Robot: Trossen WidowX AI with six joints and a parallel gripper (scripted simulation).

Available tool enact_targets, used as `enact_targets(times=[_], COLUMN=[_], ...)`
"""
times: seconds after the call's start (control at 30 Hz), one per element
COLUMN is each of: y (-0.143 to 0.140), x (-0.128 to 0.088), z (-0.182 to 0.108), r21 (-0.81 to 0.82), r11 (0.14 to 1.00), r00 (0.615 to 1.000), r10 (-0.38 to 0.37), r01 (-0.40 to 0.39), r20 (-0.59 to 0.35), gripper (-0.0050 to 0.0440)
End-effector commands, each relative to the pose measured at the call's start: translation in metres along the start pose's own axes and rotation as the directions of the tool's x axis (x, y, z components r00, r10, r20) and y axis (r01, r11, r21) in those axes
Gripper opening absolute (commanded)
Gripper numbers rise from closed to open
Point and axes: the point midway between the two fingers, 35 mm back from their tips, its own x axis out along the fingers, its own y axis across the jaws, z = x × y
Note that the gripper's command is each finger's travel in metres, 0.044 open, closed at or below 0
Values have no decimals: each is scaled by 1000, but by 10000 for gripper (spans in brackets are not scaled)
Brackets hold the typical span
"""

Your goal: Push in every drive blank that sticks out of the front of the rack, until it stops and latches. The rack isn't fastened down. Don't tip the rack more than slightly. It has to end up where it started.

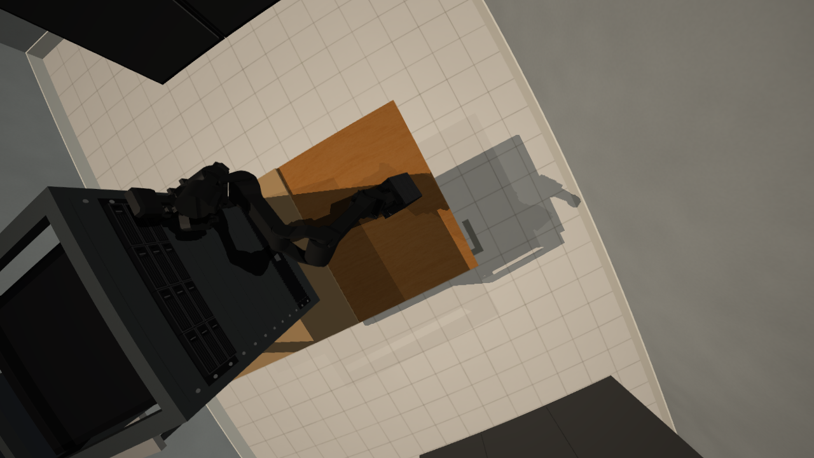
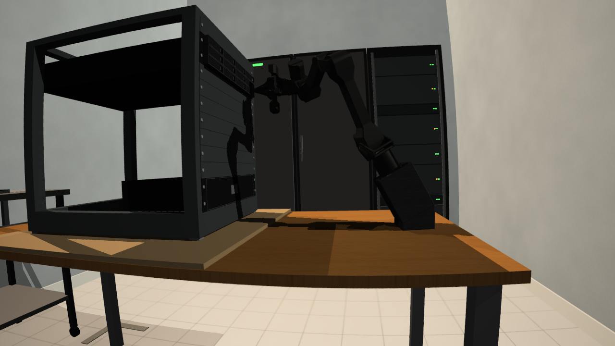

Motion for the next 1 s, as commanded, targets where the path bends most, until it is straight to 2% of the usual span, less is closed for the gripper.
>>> enact_targets(times=[0.0, 0.97], y=[-8, -8], x=[3, 8], z=[4, 4], r21=[-20, -20], r11=[1000, 1000], r00=[1000, 1000], r10=[-12, -12], r01=[12, 12], r20=[9, 9], gripper=[-50, -50])
